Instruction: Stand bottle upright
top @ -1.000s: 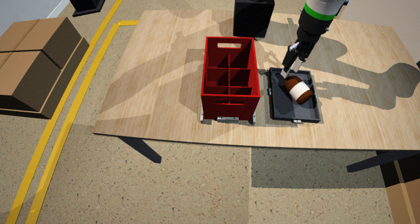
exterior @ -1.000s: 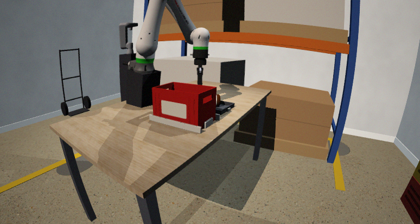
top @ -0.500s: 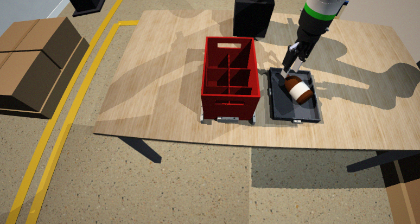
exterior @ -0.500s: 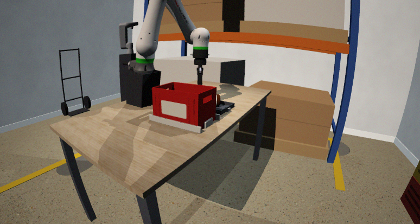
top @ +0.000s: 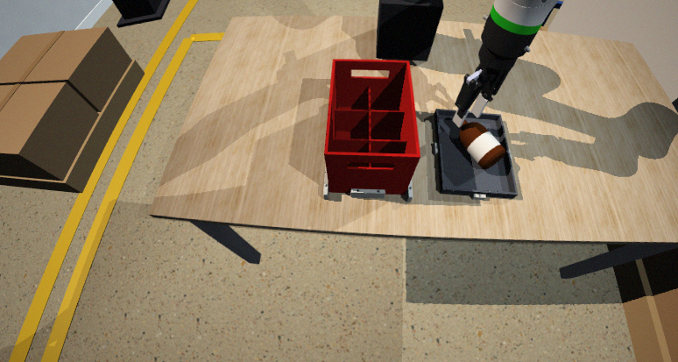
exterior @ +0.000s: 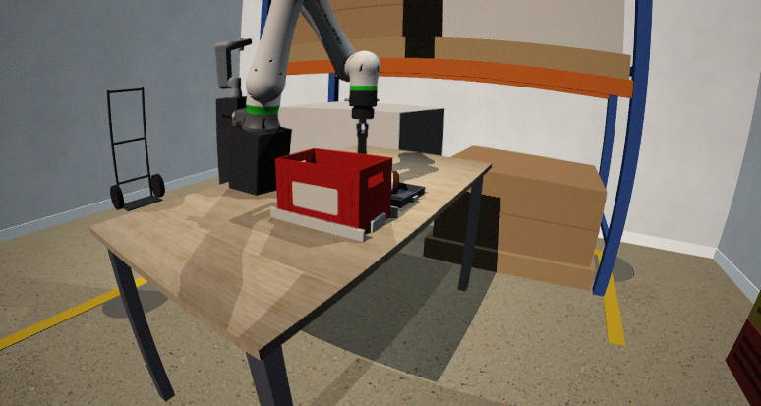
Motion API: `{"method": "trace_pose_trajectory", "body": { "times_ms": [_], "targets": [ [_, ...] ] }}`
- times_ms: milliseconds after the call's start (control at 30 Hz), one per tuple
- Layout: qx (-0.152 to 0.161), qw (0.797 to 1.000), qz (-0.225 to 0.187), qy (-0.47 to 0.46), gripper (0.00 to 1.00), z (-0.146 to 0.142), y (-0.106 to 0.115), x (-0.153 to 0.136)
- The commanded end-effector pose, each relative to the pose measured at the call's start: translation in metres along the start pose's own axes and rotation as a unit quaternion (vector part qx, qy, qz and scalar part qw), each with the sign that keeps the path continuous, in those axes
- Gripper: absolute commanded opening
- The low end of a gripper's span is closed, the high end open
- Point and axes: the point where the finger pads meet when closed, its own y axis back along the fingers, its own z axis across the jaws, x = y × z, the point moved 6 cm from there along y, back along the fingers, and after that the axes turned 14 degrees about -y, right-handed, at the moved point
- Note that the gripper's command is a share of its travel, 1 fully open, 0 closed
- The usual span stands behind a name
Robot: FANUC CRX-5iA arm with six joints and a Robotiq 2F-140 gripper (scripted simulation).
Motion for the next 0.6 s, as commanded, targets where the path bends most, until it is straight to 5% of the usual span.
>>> {"method": "trace_pose_trajectory", "body": {
  "times_ms": [0, 567],
  "targets": [
    [0.000, 1.000, 0.000, 0.000, 0.38, 0.000, -0.002, 0.000],
    [0.000, 1.000, 0.000, 0.000, 0.38, 0.000, -0.020, 0.000]
  ]
}}
